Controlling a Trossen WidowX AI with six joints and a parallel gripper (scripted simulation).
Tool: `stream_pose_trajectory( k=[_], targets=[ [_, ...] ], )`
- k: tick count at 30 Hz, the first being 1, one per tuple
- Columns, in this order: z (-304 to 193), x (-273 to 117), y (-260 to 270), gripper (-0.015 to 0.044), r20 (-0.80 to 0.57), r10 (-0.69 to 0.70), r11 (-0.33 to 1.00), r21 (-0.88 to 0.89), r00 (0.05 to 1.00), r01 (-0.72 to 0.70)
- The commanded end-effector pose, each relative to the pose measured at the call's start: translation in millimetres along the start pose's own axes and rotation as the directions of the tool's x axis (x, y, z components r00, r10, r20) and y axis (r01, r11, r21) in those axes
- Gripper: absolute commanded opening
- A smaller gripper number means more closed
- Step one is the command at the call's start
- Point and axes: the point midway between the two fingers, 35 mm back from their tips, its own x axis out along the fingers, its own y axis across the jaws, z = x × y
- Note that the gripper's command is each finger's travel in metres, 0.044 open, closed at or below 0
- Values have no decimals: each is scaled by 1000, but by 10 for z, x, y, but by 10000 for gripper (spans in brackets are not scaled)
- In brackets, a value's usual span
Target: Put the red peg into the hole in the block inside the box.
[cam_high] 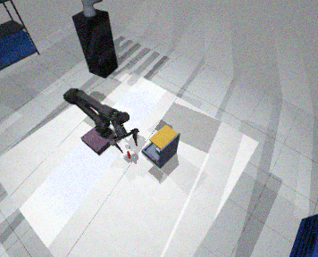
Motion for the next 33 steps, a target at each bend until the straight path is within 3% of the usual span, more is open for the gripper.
stream_pose_trajectory(
  k=[1, 5, 14, 33],
  targets=[
    [71, 23, 116, 440, 13, 46, 998, -44, 999, -46],
    [71, 23, 116, 440, 13, 46, 998, -44, 999, -46],
    [-3, 122, 103, 220, 12, 46, 998, -44, 999, -46],
    [55, 188, 100, 220, 12, 46, 998, -44, 999, -45]
  ],
)
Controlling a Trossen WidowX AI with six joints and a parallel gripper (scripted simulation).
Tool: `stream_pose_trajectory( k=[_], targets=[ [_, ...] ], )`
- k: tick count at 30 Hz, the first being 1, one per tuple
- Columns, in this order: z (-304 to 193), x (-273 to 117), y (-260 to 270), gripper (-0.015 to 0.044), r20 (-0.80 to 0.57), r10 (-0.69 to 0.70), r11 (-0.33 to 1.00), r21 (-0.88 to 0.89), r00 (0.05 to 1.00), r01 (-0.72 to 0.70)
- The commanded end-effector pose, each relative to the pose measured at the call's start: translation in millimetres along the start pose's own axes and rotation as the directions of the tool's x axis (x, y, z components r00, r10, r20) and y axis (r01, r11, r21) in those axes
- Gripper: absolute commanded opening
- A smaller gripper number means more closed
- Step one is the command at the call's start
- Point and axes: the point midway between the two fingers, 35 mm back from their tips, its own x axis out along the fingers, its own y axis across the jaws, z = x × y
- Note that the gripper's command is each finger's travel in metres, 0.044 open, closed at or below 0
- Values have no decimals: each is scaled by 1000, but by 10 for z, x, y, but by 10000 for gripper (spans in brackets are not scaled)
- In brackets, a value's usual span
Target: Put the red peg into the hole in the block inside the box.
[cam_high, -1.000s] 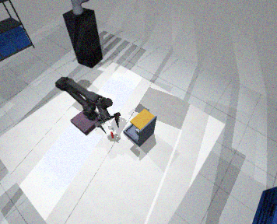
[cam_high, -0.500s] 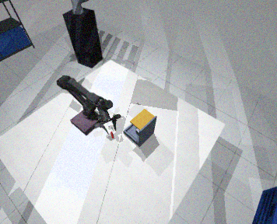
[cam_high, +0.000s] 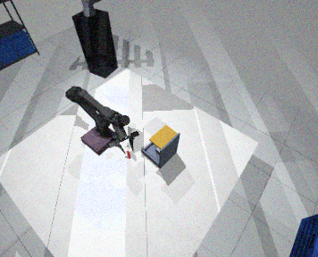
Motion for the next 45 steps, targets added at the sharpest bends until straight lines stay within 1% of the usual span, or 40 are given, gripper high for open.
stream_pose_trajectory(
  k=[1, 26, 44, 45],
  targets=[
    [61, 54, -7, 220, 6, -1, 1000, -6, 1000, 1],
    [387, 319, -26, 220, 7, -1, 1000, -6, 1000, 1],
    [587, 407, 5, 220, 8, 0, 1000, -6, 1000, 0],
    [564, 401, -7, 194, 9, -4, 1000, -10, 1000, 4]
  ],
)
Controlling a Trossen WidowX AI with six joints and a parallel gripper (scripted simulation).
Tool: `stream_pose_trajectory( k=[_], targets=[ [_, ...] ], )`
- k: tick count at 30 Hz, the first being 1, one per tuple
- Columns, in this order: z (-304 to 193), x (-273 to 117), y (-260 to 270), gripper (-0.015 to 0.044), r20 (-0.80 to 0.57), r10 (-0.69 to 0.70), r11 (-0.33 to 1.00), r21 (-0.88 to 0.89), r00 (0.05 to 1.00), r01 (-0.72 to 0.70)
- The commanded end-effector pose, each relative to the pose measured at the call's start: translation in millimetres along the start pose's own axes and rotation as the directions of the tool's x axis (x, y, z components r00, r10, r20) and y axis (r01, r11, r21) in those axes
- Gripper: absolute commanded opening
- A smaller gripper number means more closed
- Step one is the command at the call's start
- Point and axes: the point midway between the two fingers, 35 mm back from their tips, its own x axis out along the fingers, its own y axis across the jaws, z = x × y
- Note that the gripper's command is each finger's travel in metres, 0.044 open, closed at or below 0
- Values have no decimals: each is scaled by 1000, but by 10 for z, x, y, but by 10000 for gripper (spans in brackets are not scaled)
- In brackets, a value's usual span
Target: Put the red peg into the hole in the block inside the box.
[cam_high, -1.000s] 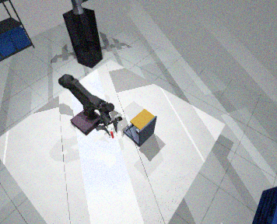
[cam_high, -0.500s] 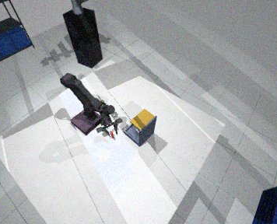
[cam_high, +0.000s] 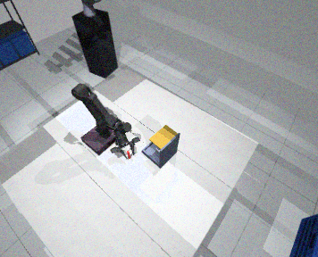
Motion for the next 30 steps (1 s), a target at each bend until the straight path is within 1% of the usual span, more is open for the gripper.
stream_pose_trajectory(
  k=[1, 6, 11, 30],
  targets=[
    [-3, -1, -1, 167, 0, 0, 1000, 0, 1000, 0],
    [-3, -1, -1, 36, 0, 0, 1000, 0, 1000, 0],
    [-3, -1, -1, 3, 0, 0, 1000, 0, 1000, 0],
    [-147, -79, -17, 0, -1, 1, 1000, 2, 1000, -1]
  ],
)
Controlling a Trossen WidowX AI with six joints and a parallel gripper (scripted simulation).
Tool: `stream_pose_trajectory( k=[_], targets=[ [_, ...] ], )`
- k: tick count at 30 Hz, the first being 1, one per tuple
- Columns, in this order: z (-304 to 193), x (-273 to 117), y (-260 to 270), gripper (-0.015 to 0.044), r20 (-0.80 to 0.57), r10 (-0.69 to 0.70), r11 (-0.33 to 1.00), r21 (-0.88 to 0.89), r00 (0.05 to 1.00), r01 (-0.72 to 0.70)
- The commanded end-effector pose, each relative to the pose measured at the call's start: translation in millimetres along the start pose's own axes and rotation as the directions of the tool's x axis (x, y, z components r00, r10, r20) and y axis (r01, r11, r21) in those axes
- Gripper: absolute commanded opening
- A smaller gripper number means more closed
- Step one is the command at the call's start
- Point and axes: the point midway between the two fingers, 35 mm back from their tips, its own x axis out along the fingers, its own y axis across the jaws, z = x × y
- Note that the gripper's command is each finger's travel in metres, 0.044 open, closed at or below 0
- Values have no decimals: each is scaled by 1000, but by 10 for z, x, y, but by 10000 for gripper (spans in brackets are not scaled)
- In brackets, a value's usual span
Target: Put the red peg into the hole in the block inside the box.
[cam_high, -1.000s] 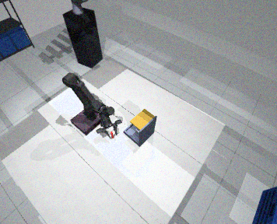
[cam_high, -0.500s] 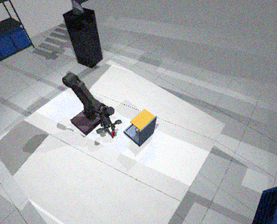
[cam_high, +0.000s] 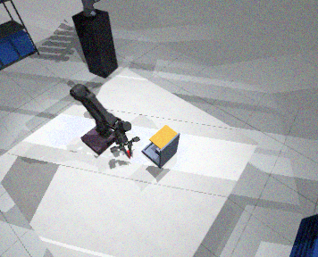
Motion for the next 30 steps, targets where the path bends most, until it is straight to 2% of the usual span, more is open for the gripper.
stream_pose_trajectory(
  k=[1, 30],
  targets=[
    [-77, -34, -18, 0, -5, -4, 1000, 2, 1000, 4],
    [-350, -252, -1, 0, -6, -3, 1000, 3, 1000, 3]
  ],
)
